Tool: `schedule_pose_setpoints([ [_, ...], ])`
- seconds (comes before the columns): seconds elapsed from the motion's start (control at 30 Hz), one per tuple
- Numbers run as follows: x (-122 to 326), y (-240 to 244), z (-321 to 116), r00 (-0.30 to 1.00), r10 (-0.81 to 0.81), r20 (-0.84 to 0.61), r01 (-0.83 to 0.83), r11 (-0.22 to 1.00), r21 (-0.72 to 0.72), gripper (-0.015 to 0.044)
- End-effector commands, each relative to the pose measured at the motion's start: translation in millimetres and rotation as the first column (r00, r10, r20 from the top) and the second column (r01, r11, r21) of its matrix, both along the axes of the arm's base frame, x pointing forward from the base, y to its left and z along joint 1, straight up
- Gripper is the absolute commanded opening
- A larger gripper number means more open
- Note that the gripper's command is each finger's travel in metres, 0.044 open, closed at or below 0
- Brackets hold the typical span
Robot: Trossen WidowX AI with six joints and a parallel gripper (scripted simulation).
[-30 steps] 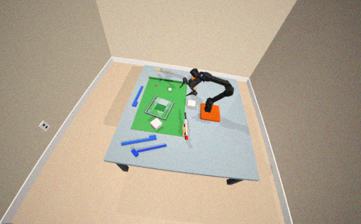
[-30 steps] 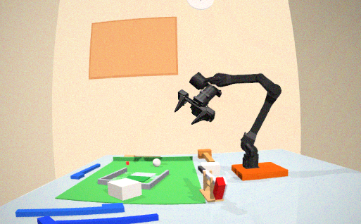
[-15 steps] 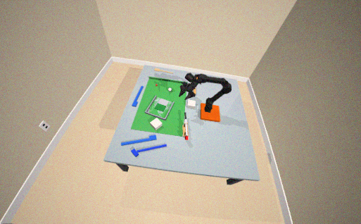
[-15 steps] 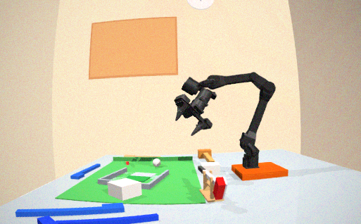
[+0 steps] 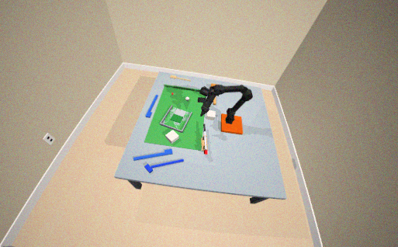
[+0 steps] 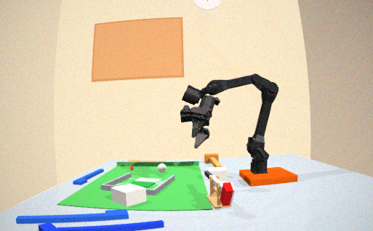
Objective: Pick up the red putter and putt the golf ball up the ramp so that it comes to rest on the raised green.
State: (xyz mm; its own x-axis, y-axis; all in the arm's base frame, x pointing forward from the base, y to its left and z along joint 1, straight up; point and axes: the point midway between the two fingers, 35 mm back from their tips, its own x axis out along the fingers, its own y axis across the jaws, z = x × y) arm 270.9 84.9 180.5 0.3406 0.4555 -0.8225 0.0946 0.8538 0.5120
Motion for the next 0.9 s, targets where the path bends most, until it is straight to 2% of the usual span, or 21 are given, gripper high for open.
schedule_pose_setpoints([
  [0.0,-18,35,-42,0.612,0.790,0.024,-0.731,0.578,-0.363,0.0440],
  [0.3,-29,48,-58,0.188,0.982,-0.028,-0.871,0.153,-0.467,0.0440],
  [0.57,-37,58,-69,-0.220,0.972,-0.084,-0.822,-0.231,-0.521,0.0440],
  [0.87,-34,61,-69,-0.233,0.969,-0.085,-0.817,-0.243,-0.522,0.0440],
])
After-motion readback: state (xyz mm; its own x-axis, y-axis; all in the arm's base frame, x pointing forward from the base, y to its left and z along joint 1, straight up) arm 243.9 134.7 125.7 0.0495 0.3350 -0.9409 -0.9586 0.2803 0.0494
